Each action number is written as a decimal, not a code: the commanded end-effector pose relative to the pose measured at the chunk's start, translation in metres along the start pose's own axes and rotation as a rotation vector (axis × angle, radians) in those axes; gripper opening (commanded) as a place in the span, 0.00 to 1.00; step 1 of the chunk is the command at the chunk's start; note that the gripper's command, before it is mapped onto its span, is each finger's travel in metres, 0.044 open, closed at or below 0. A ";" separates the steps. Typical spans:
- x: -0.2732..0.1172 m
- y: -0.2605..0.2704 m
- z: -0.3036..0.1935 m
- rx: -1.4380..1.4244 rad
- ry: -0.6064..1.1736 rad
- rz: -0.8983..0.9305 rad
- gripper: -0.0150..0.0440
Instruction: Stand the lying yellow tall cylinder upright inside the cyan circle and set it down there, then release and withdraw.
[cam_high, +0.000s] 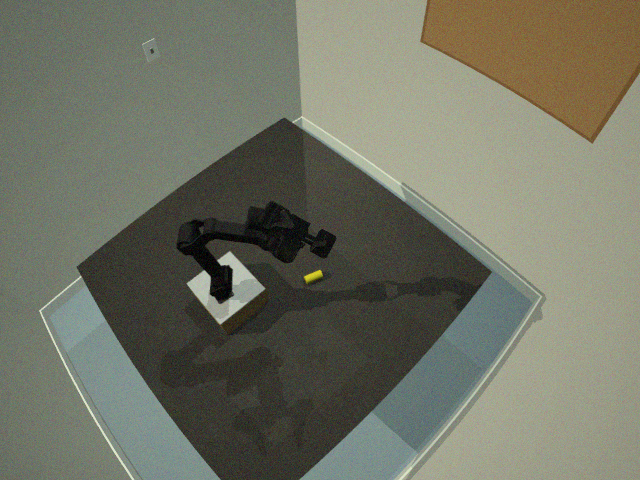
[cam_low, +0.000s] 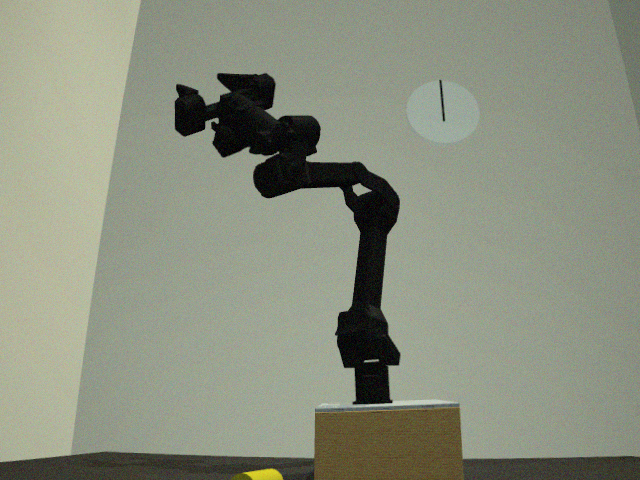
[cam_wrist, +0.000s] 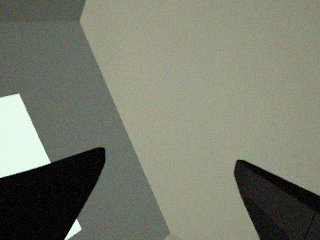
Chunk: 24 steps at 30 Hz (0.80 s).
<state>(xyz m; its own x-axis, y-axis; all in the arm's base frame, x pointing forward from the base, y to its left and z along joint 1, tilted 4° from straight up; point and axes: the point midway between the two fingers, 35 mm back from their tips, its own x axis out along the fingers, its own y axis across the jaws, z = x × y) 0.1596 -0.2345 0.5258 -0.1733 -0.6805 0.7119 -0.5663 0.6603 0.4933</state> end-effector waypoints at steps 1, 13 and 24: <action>0.000 -0.002 -0.001 -0.011 0.005 -0.007 0.89; -0.049 -0.147 -0.069 -0.679 0.456 -0.432 0.78; -0.135 -0.238 -0.084 -1.086 0.924 -0.687 0.78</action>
<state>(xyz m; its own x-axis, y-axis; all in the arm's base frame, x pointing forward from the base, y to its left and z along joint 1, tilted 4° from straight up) 0.3463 -0.2781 0.4106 0.5041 -0.8175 0.2785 0.3591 0.4917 0.7933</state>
